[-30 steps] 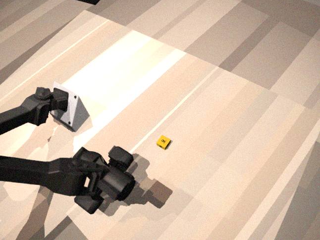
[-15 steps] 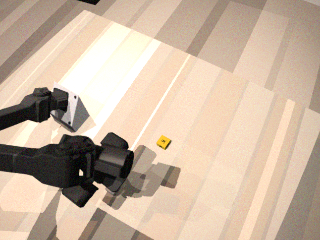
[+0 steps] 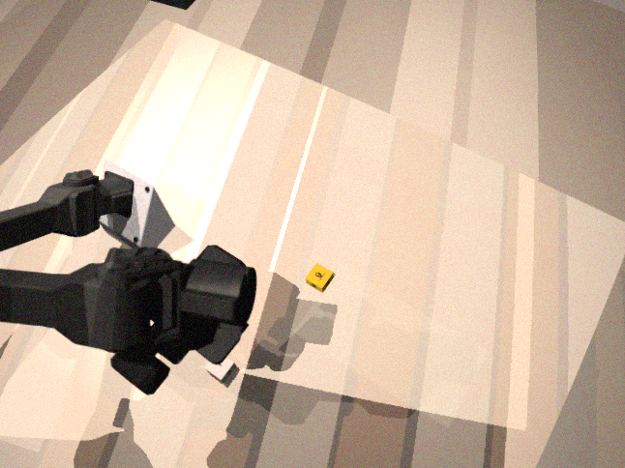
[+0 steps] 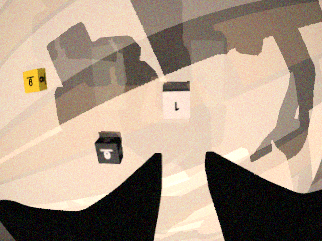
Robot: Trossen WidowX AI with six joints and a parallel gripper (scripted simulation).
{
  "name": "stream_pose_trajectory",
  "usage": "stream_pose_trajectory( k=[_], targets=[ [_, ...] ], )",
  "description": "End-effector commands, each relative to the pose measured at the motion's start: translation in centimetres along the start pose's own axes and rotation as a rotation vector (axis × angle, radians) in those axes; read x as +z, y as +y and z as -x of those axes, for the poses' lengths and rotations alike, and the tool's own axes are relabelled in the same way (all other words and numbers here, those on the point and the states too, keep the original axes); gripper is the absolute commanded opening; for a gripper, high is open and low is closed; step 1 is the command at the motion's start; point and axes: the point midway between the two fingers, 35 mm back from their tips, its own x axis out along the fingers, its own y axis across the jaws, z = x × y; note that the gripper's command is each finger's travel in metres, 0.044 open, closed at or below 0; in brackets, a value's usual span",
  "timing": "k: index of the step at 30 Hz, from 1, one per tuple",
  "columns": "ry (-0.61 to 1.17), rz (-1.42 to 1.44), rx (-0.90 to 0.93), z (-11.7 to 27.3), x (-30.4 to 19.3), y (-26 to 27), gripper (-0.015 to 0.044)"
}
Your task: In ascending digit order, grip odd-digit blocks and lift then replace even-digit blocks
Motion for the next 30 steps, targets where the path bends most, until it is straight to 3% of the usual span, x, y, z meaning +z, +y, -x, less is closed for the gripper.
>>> stream_pose_trajectory(
  k=[1,5,10,17,21,30],
  targets=[
    [0.002,0.015,0.013,0.2,-2.0,3.8,0.012],
    [0.005,0.014,0.006,0.1,-5.9,8.3,0.012],
    [0.005,0.014,0.005,0.0,-6.1,8.5,0.012],
    [0.004,0.013,0.003,-7.8,-6.1,8.4,0.0304],
    [0.004,0.013,0.002,-8.1,-6.1,8.4,0.04],
    [0.004,0.013,0.003,-9.3,-6.1,8.5,0.04]
  ],
)
